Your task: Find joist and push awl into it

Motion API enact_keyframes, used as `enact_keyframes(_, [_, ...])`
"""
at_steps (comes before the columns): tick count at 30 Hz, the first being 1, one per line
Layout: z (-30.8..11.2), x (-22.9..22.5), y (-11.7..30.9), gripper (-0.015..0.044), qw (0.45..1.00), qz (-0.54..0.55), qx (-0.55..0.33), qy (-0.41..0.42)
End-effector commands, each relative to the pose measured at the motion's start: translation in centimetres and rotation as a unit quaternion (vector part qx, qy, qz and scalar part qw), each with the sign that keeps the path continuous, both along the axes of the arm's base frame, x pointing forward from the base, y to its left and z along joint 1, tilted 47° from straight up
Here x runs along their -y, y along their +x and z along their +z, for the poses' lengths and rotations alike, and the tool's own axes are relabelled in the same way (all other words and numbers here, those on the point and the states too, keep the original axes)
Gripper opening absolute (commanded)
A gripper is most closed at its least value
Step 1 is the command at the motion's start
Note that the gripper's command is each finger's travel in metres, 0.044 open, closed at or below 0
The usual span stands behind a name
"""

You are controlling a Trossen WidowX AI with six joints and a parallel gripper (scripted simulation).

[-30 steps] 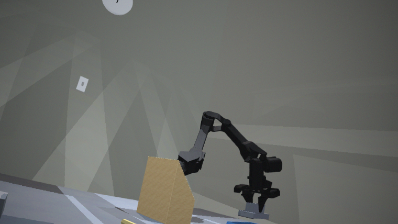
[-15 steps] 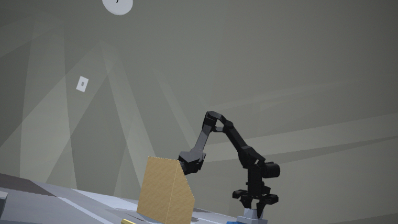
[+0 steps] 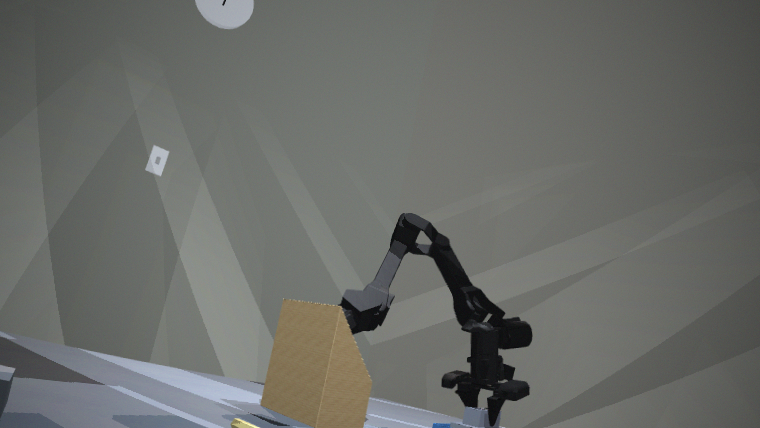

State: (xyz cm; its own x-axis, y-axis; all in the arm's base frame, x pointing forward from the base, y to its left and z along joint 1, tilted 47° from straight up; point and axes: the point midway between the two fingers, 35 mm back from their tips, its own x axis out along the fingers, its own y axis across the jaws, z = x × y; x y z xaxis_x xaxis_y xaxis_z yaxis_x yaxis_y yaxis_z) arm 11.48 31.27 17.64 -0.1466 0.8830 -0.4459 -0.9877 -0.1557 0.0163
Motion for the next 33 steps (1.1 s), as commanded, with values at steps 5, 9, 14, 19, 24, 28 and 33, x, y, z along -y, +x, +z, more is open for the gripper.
enact_keyframes(5, [-0.7,-0.3,-0.1,0.0,1.0,-0.003,-0.002,-0.003])
enact_keyframes(9, [-0.5,-0.3,-0.1,0.0052,1.0,0.0,-0.001,-0.001])
enact_keyframes(14, [-0.5,-0.3,-0.1,0.0184,1.0,0.0,-0.001,-0.001])
enact_keyframes(19, [-0.5,-0.3,-0.1,0.0315,1.0,0.0,-0.001,-0.001])
enact_keyframes(24, [1.7,2.0,0.9,0.044,1.0,0.001,0.001,-0.007])
enact_keyframes(28, [5.2,5.8,1.2,0.044,1.0,0.0,0.0,-0.005])
enact_keyframes(33, [5.9,6.6,1.1,0.044,1.0,-0.001,0.0,-0.004])
